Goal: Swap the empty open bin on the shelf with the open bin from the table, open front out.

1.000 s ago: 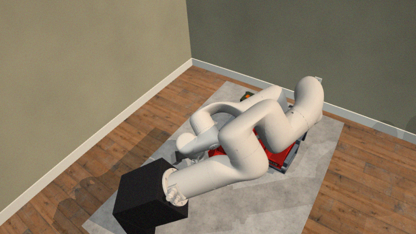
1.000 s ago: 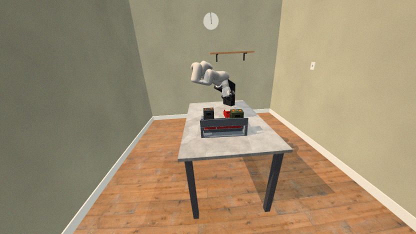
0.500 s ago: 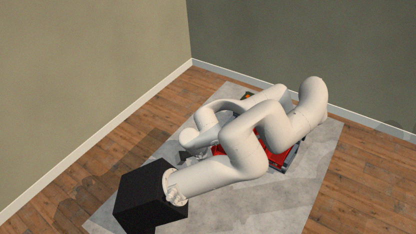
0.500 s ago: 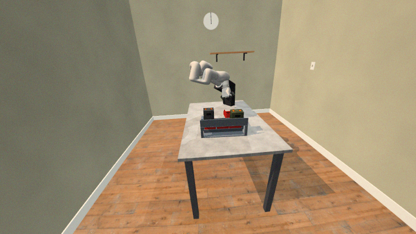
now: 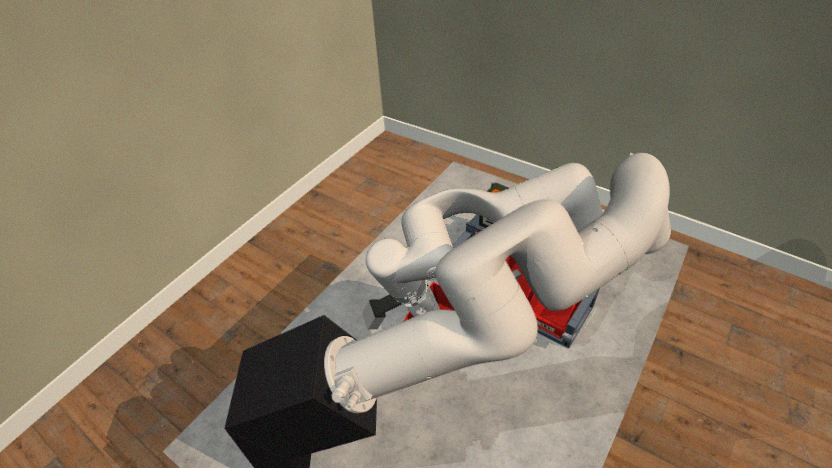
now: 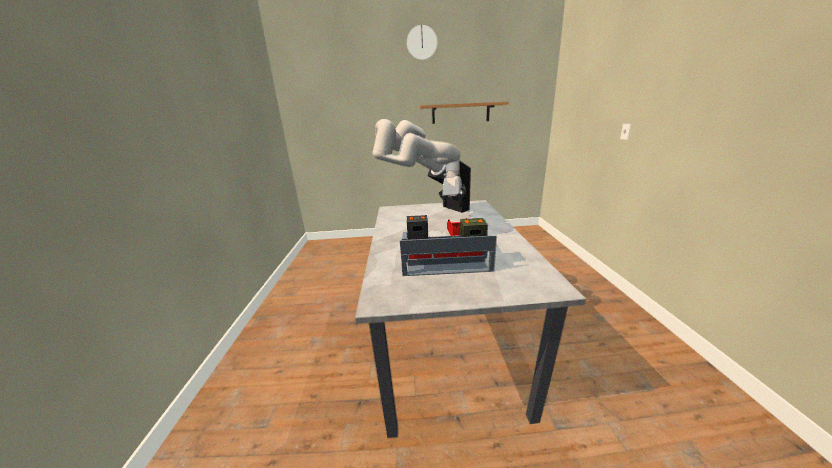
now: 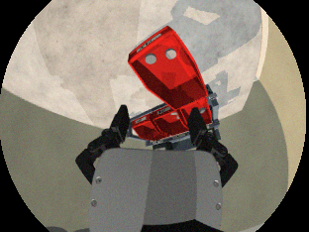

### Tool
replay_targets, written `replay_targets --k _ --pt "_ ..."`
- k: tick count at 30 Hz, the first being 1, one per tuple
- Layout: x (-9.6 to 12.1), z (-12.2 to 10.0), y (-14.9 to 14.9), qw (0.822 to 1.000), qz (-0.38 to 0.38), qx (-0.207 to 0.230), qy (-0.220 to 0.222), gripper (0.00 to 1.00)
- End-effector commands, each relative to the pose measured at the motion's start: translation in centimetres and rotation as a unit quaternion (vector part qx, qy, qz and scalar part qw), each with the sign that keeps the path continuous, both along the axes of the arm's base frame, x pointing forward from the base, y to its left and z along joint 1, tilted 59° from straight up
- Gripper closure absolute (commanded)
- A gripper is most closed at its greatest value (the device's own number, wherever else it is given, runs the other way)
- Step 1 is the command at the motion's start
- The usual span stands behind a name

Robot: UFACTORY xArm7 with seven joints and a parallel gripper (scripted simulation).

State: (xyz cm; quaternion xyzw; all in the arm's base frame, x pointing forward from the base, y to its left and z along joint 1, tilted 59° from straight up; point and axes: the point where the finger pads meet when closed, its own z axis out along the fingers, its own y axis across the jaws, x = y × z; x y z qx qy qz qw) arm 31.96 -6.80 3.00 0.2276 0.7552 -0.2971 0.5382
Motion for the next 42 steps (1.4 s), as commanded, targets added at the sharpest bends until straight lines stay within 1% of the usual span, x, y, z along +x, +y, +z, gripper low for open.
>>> replay_targets --k 1,8,10,22,25,27,42 --pt "0.5 0.7 -0.1 1.0 -0.011 -0.018 0.017 0.0" --pt "1.3 2.3 -0.4 0.997 -0.034 -0.05 0.054 0.0" --pt "1.3 2.3 -0.4 0.997 -0.034 -0.05 0.054 0.0" --pt "2.7 5.2 -0.3 0.986 -0.066 -0.085 0.129 0.0" --pt "3.1 5.9 -0.2 0.982 -0.071 -0.09 0.149 0.0" --pt "3.1 5.9 -0.2 0.982 -0.071 -0.09 0.149 0.0" --pt "4.9 9.7 1.2 0.964 -0.072 -0.094 0.238 0.0"
